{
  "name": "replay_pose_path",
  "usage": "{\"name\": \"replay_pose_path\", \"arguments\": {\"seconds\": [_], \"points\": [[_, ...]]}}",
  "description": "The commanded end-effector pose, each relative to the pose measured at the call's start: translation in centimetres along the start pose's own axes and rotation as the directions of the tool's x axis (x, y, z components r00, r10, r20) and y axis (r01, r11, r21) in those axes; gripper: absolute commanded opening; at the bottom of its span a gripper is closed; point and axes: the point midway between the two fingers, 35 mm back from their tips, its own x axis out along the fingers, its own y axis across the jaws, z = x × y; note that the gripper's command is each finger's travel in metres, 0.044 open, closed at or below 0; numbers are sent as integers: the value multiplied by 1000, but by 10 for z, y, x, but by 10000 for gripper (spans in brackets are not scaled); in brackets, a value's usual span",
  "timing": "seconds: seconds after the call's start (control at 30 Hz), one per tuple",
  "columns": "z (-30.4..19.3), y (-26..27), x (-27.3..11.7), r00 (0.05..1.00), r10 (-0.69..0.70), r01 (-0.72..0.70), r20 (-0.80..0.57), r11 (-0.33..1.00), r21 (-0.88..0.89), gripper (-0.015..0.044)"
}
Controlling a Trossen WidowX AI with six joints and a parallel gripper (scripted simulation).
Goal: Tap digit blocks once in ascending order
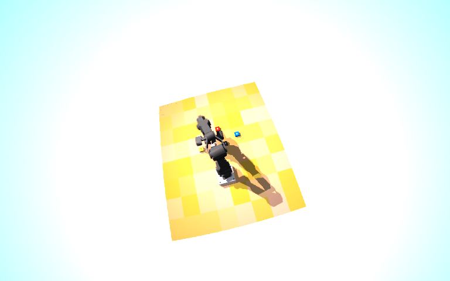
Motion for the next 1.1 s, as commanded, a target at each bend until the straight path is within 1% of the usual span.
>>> {"name": "replay_pose_path", "arguments": {"seconds": [0.0,0.07,0.1,0.27,0.33,0.5,0.63,0.7,0.8,0.87,1.07], "points": [[5,1,-41,1000,4,-4,24,1000,-4,20],[2,0,-66,1000,4,-4,24,1000,-4,20],[1,0,-73,1000,4,-4,23,1000,-4,20],[1,2,-75,1000,4,-4,23,1000,-4,20],[3,18,-76,1000,6,-6,23,1000,-4,20],[3,81,-76,1000,11,-11,23,1000,-4,20],[2,90,-76,1000,12,-12,23,1000,-4,20],[3,91,-65,1000,12,-12,23,1000,-4,20],[5,92,-19,1000,12,-12,23,1000,-4,20],[4,91,2,1000,12,-12,23,1000,-4,20],[3,91,6,1000,12,-12,23,1000,-4,20]]}}
